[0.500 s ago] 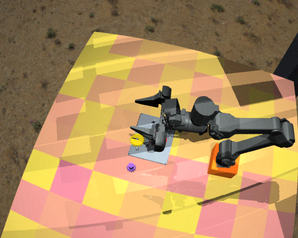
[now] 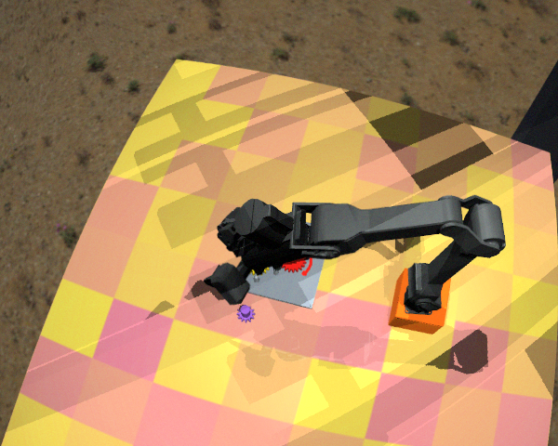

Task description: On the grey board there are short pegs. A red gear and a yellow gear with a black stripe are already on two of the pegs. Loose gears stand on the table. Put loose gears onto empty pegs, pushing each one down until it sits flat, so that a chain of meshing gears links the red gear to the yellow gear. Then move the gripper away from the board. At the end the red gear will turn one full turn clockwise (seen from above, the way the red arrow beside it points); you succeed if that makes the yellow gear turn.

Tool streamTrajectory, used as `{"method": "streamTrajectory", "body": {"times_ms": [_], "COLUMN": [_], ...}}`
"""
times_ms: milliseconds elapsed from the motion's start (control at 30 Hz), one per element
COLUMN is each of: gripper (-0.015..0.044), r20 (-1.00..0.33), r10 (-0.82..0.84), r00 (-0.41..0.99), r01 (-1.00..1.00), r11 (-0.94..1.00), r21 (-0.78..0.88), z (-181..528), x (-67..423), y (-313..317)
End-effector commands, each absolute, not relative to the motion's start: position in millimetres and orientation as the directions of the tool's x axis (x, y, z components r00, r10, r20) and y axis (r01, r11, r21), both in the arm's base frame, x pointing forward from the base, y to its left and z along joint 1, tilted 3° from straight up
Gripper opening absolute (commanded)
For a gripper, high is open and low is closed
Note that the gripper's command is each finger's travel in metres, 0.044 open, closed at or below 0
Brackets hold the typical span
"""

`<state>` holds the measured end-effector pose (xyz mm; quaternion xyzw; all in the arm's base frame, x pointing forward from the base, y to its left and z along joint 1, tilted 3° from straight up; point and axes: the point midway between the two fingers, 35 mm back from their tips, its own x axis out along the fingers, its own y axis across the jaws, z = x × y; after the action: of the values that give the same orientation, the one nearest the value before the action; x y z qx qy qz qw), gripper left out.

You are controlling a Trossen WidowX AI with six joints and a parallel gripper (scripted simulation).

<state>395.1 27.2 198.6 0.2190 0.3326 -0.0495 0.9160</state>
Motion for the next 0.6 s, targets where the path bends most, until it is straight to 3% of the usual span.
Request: {"method": "streamTrajectory", "body": {"times_ms": [0,167,300,567], "gripper": [0.0440,0.0440,0.0440,0.0440], "r20": [-0.789,-0.950,-0.996,-0.997], "r10": [0.065,0.053,0.034,0.032], "r00": [0.611,0.307,0.082,0.071], "r01": [0.395,0.640,0.766,0.771], "r11": [0.839,0.727,0.638,0.633], "r21": [0.375,0.247,0.085,0.075], "z": [155,94,58,43], "x": [401,394,382,382], "y": [36,47,54,54]}}
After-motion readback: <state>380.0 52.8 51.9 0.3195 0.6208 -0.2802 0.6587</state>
